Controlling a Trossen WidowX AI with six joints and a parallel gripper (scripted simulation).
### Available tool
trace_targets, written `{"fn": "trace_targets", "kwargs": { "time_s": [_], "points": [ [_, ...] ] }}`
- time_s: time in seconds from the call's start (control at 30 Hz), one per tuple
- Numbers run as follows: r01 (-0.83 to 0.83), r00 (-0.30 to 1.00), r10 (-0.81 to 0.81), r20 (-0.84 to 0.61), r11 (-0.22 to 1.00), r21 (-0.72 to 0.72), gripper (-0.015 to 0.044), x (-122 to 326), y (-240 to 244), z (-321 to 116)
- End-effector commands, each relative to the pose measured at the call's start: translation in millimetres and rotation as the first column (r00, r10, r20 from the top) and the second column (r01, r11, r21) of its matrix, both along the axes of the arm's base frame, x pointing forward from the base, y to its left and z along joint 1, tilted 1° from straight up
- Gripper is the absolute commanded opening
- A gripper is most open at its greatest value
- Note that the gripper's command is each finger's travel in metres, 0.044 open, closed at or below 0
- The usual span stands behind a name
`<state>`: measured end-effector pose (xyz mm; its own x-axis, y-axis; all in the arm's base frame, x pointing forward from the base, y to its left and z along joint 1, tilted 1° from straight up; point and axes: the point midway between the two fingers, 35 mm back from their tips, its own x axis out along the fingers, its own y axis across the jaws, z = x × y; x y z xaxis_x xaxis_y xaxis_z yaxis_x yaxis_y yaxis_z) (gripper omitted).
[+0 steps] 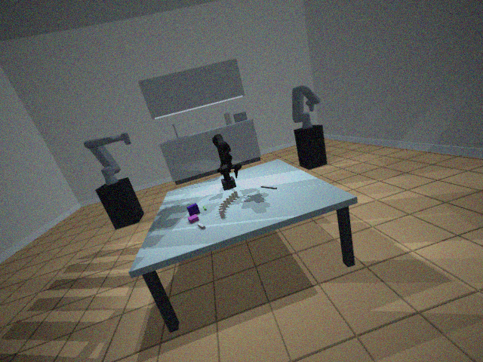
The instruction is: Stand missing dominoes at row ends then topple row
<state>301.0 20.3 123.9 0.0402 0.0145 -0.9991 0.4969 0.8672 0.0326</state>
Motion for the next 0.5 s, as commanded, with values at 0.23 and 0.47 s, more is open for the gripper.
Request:
{"fn": "trace_targets", "kwargs": {
  "time_s": [0.23,0.47],
  "points": [
    [-0.86,0.51,0.86,-0.006,0.509,-0.035,0.0099,-19,18,-42],
    [-0.985,0.17,0.985,-0.014,0.169,-0.045,0.0,-27,24,-56]
  ]
}}
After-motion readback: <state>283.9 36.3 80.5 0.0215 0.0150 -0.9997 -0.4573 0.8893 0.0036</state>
